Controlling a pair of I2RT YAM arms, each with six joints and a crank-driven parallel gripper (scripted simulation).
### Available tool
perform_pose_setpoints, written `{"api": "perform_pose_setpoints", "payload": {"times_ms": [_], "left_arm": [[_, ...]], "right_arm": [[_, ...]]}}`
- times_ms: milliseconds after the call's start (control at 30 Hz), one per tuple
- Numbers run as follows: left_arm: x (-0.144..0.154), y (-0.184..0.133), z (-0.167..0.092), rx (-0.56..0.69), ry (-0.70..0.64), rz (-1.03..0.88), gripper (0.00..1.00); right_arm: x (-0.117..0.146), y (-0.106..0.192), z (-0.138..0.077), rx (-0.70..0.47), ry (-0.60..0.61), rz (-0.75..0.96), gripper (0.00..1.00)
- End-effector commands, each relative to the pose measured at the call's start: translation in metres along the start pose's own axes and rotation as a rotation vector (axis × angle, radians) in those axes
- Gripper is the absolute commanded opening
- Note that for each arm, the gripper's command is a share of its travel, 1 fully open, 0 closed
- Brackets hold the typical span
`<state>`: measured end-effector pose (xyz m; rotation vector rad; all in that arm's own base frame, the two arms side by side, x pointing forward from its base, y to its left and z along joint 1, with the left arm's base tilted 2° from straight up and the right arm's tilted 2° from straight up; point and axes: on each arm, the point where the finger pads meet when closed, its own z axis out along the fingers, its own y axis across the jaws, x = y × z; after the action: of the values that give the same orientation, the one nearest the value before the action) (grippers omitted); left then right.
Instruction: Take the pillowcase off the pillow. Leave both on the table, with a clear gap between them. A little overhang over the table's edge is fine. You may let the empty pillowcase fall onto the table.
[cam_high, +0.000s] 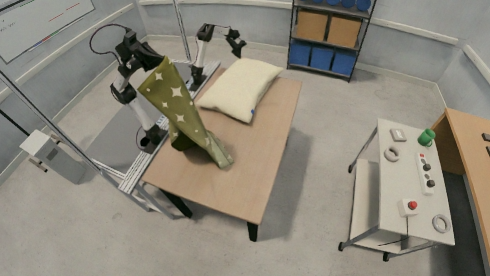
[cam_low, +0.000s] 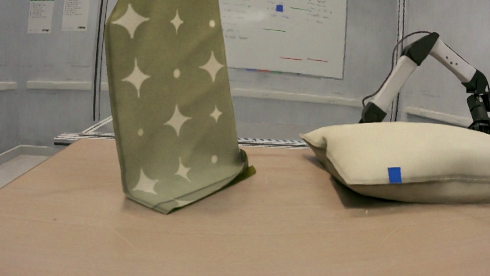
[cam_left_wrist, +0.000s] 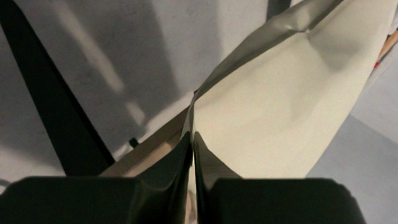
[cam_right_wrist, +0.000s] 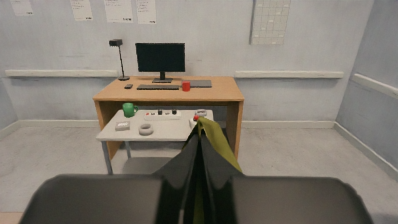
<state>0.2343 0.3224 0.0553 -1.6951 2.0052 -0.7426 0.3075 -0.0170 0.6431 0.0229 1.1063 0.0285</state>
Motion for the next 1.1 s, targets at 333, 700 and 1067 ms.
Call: {"api": "perform_pose_setpoints", "payload": {"times_ms": [333,700,1067], "left_arm": [[-0.002,0.018,0.02,-0.003,-0.002,-0.001,0.01],[-0.002,0.026,0.031,-0.007,-0.004,0.011,0.01],[-0.003,0.025,0.033,-0.007,-0.004,0.021,0.02]], "right_arm": [[-0.027,0.0,-0.006,0.007,-0.07,-0.014,0.01],[-0.027,0.0,-0.006,0.007,-0.07,-0.014,0.01],[-0.027,0.0,-0.006,0.007,-0.07,-0.014,0.01]]}}
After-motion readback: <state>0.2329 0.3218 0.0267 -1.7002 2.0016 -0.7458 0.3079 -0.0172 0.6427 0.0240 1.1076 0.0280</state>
